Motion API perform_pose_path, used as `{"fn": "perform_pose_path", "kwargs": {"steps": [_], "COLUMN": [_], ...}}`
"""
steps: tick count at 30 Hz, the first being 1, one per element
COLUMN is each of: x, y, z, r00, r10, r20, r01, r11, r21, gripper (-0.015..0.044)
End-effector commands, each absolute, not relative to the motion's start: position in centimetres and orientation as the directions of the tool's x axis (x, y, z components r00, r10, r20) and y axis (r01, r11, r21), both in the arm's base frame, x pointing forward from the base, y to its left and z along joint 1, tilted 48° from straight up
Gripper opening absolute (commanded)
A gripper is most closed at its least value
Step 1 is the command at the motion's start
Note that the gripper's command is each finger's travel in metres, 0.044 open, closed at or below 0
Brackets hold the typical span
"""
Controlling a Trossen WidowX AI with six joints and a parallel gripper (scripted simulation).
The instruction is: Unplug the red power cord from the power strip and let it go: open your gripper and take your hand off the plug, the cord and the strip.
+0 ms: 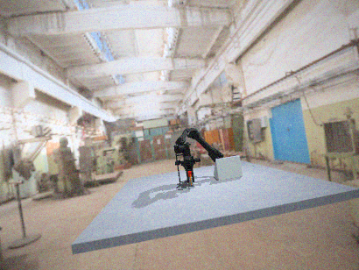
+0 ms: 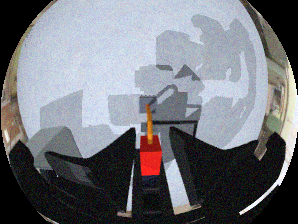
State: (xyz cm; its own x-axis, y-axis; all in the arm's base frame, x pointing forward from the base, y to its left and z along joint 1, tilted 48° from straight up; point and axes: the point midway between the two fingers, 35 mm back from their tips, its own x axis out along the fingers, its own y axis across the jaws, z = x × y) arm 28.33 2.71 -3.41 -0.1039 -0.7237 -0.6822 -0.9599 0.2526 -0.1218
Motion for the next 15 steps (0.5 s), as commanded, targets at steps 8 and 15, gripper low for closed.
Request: {"fn": "perform_pose_path", "kwargs": {"steps": [8, 15], "x": [27.8, 27.5], "y": [1.4, 0.7], "z": [-2.1, -1.3], "r00": [-0.105, -0.106], "r10": [-0.729, -0.729], "r20": [-0.677, -0.676], "r01": [-0.96, -0.96], "r11": [0.252, 0.252], "r21": [-0.122, -0.122], "gripper": [0.016, 0.016]}}
